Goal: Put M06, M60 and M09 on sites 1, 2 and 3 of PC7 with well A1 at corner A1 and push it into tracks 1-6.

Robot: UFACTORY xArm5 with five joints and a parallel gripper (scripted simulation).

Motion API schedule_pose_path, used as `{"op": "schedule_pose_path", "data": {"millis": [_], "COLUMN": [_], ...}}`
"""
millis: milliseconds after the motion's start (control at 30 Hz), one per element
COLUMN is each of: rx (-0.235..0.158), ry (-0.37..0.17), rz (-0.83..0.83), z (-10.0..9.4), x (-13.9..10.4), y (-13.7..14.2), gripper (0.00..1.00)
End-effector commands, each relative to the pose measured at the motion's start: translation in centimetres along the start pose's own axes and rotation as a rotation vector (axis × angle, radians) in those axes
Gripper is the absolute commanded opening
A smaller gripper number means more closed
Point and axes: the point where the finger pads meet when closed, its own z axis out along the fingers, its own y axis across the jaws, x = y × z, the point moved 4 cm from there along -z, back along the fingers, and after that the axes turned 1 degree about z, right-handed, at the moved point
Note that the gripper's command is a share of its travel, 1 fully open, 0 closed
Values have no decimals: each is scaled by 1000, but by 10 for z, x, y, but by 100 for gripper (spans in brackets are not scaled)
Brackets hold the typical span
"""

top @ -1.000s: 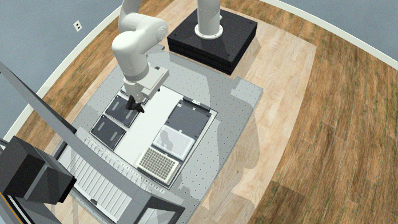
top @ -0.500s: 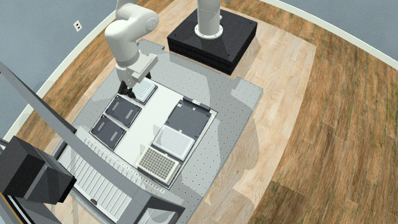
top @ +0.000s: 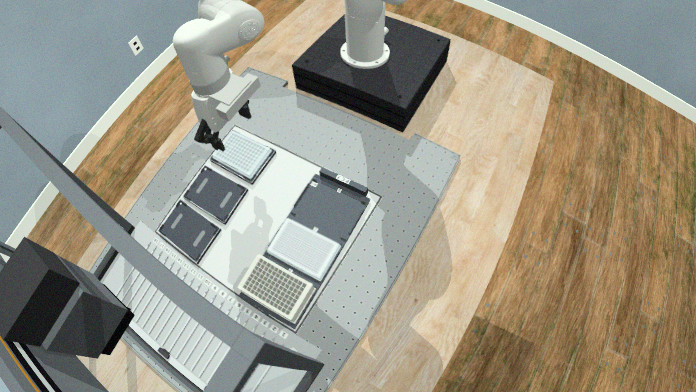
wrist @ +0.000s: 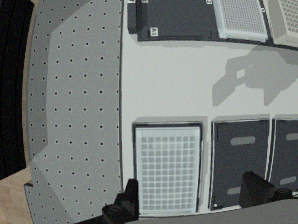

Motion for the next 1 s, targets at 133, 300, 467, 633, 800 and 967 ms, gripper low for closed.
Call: {"op": "schedule_pose_path", "data": {"millis": [133, 300, 467, 633, 800, 967], "rx": [-5, -5, -5, -5, -5, -5], "ry": [4, 4, 4, 4, 4, 4], "rz": [-1, -1, -1, -1, -1, -1], "z": [-1, -1, -1, 2, 10, 19], "x": [-23, -23, -23, -23, -23, -23], "y": [-9, -9, -9, -9, -9, -9], "gripper": [100, 100, 100, 100, 100, 100]}}
